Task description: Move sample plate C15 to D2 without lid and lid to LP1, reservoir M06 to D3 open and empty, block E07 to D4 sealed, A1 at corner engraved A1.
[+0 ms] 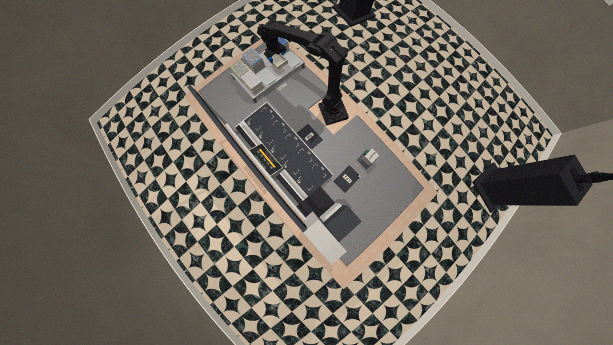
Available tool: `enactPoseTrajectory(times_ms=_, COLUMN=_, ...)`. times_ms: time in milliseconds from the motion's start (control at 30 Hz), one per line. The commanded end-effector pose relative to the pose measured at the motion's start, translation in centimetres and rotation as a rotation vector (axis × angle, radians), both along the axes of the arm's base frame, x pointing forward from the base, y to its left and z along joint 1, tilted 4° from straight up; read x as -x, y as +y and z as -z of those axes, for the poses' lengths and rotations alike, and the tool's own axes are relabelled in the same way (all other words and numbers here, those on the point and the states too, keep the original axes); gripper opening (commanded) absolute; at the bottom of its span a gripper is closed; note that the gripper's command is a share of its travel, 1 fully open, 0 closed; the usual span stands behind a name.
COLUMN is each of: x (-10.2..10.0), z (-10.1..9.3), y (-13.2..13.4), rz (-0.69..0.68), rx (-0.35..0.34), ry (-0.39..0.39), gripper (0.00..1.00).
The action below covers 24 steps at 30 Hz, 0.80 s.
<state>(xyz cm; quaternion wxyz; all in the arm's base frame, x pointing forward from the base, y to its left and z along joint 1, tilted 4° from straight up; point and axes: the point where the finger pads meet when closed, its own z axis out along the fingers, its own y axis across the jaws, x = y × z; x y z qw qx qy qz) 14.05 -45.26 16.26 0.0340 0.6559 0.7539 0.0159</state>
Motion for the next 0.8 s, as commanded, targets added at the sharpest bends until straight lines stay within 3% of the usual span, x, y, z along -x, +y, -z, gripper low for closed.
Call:
enactPoseTrajectory(times_ms=0, x=0.3, z=-3.9, y=-1.9, rz=0.008, rx=0.074, ry=-0.022, gripper=0.00)
enactPoseTrajectory(times_ms=233, x=0.4, z=-5.2, y=-1.8, rz=0.008, rx=0.083, ry=-0.024, gripper=0.00)
enactPoseTrajectory(times_ms=267, x=0.4, z=-3.7, y=-1.8, rz=0.009, rx=0.047, ry=-0.015, gripper=0.00)
enactPoseTrajectory(times_ms=433, x=0.5, z=-6.2, y=-1.7, rz=0.008, rx=0.082, ry=-0.024, gripper=0.00)
enactPoseTrajectory(times_ms=767, x=0.7, z=-7.7, y=-1.4, rz=0.008, rx=0.081, ry=-0.024, gripper=0.00)
